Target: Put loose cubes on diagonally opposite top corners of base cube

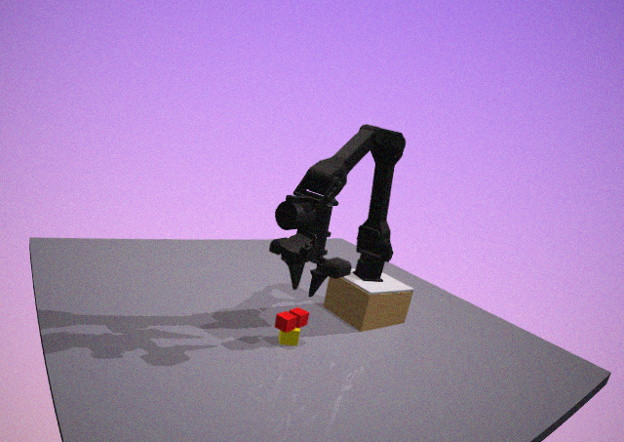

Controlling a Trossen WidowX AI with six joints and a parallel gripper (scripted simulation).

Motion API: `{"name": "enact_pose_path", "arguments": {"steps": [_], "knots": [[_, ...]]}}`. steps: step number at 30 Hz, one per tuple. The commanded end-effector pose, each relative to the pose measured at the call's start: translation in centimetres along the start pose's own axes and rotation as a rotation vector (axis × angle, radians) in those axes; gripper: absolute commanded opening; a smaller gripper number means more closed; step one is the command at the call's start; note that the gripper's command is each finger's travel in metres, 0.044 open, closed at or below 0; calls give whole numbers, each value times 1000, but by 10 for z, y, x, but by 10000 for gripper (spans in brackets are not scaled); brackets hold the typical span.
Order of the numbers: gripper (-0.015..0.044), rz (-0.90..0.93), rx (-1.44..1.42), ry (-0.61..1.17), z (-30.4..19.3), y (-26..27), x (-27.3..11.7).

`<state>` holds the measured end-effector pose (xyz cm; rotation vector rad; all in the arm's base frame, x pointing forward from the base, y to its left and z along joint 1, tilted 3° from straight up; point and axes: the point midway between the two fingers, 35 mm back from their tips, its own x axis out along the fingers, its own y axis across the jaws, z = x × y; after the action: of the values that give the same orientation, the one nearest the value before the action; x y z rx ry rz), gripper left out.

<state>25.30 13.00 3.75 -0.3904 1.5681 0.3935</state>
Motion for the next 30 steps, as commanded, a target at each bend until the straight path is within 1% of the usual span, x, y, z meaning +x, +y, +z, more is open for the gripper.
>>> {"name": "enact_pose_path", "arguments": {"steps": [1, 6, 7, 8, 13, 15, 30], "knots": [[231, 0, -2, -1, 0, 0, -3], [362, 1, 0, 3, 0, 3, -4], [389, 1, 0, 3, 2, 10, -4], [400, 2, 0, 2, 5, 22, -5], [400, 9, 0, 2, 12, 102, -7], [400, 11, 0, 3, 11, 124, -8], [400, 11, 0, 3, 10, 126, -8]]}}
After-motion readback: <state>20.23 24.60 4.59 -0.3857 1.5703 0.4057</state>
